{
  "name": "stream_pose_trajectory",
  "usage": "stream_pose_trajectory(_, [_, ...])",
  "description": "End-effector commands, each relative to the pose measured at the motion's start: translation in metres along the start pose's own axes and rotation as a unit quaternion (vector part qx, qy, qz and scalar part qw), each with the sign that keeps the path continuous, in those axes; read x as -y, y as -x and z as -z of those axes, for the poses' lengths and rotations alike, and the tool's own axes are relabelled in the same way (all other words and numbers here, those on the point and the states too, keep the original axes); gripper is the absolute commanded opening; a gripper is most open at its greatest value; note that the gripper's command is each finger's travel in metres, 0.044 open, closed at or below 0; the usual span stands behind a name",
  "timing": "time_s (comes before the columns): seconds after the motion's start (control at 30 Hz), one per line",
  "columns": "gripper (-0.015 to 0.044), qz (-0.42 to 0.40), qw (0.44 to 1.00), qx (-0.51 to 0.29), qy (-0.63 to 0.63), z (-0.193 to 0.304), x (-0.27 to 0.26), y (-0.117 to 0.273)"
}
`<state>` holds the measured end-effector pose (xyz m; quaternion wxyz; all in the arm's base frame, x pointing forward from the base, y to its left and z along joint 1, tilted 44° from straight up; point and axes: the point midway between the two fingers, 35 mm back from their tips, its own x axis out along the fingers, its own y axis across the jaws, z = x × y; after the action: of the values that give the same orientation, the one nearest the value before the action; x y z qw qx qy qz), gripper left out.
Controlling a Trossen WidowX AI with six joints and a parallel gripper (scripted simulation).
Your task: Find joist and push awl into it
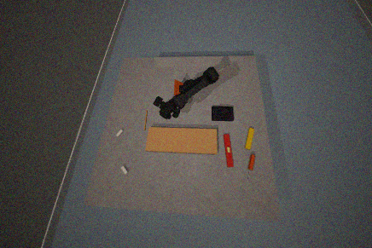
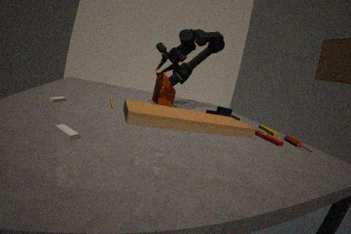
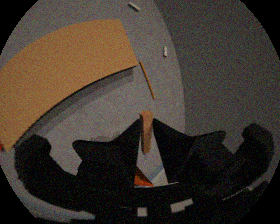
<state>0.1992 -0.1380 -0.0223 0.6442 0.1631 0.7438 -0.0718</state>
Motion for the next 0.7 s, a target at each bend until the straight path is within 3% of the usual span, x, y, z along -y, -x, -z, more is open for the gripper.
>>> stream_pose_trajectory(0.0, [0.0,0.047,0.997,0.02,-0.062,0.007,0.007,0.004])
stream_pose_trajectory(0.33, [0.0,0.138,0.962,0.099,-0.215,0.019,0.024,0.018])
stream_pose_trajectory(0.67, [0.0,0.197,0.886,0.205,-0.367,0.033,0.04,0.034])
